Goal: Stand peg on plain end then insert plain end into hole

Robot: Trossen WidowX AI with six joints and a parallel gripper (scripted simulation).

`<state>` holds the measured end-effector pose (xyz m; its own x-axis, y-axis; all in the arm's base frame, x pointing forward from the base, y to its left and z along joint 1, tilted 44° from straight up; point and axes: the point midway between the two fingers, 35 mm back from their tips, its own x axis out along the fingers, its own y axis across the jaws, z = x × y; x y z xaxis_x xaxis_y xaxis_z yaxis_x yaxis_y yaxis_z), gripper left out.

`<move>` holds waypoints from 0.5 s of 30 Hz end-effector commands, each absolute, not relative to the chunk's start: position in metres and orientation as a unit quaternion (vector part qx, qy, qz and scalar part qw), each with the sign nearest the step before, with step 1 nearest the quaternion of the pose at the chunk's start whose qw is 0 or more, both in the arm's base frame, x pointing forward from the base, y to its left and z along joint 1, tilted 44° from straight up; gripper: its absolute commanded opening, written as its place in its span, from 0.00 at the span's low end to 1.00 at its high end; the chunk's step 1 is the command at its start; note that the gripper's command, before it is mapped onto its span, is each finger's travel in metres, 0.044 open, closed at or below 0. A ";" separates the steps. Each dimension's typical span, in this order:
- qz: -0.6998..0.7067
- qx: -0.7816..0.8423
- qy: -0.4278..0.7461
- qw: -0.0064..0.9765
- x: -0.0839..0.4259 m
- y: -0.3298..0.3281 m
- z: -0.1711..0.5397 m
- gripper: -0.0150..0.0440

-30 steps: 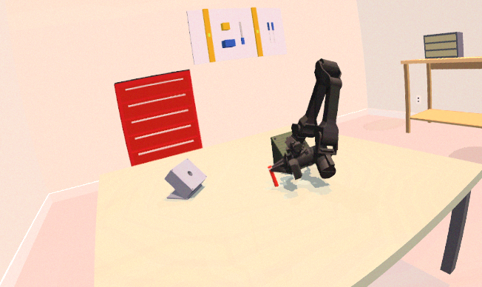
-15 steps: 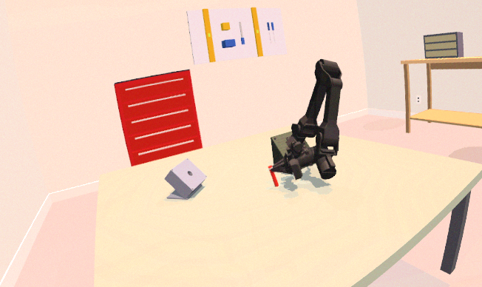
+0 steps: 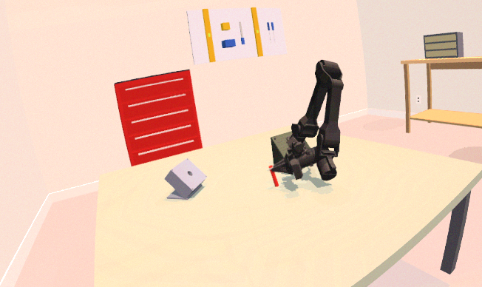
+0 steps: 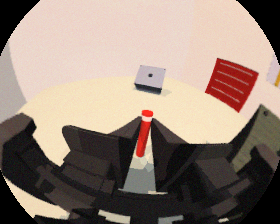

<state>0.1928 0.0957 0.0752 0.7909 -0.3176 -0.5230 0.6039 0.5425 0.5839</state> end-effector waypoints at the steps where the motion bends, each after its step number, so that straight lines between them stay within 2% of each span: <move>1: -0.268 0.396 0.181 0.859 0.192 0.097 0.075 0.34; 15: -0.273 0.397 0.173 0.859 0.190 0.098 0.075 0.34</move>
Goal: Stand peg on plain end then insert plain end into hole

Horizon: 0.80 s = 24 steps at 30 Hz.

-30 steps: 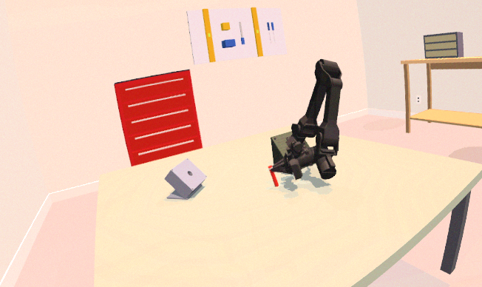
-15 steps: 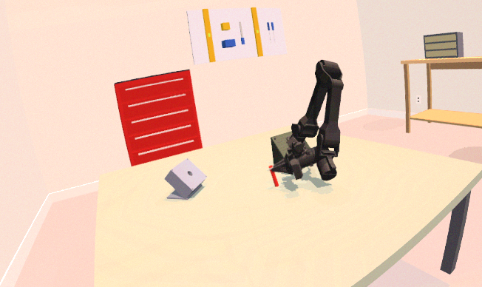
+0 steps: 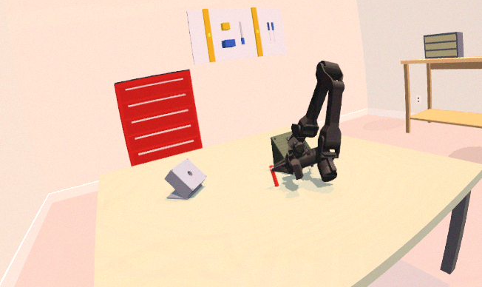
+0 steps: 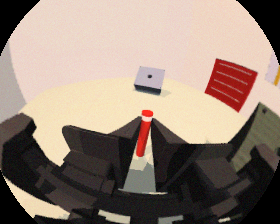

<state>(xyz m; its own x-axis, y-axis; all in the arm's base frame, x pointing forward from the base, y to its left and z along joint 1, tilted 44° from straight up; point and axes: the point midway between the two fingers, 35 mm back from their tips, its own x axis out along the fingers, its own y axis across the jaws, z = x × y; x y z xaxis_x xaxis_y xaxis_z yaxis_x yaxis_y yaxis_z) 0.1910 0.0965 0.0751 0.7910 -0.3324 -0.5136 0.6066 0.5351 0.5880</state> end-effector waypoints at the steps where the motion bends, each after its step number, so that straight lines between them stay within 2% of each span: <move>1: -0.273 0.397 0.173 0.859 0.190 0.098 0.075 0.34; 24: -0.281 0.398 0.161 0.859 0.188 0.100 0.074 0.34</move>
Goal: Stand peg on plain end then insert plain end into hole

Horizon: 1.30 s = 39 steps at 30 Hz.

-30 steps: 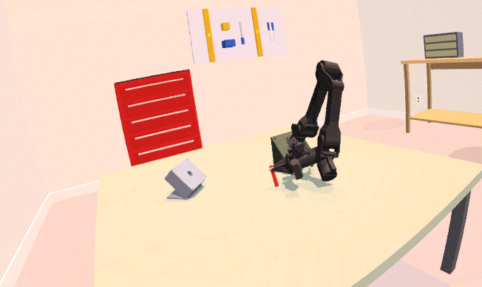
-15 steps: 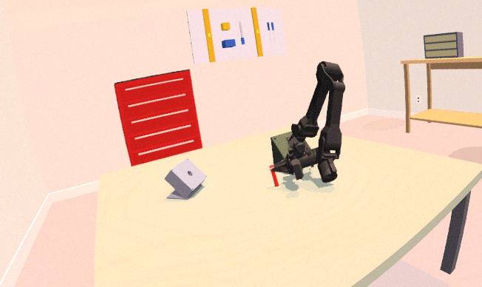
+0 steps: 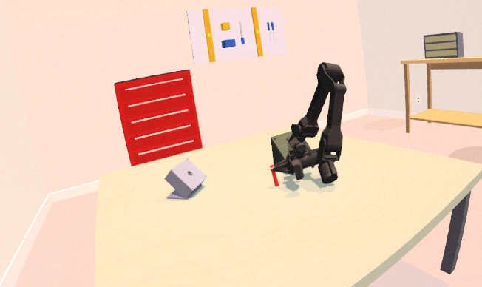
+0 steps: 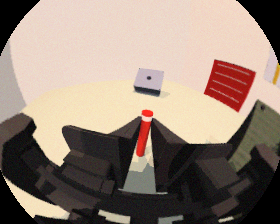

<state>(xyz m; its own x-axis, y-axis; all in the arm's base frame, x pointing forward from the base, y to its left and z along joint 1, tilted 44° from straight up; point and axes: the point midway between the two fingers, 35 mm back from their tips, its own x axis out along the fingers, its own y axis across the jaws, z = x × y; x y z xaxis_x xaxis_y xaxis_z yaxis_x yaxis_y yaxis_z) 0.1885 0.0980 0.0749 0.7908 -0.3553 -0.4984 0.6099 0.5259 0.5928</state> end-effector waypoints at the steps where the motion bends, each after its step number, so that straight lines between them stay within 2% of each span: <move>1: -0.281 0.398 0.160 0.859 0.188 0.100 0.074 0.34; 12: -0.284 0.397 0.155 0.859 0.187 0.101 0.074 0.34; 13: -0.285 0.397 0.154 0.859 0.187 0.099 0.075 0.35; 16: -0.285 0.397 0.154 0.859 0.187 0.099 0.075 0.47; 39: -0.285 0.397 0.154 0.859 0.187 0.099 0.075 0.47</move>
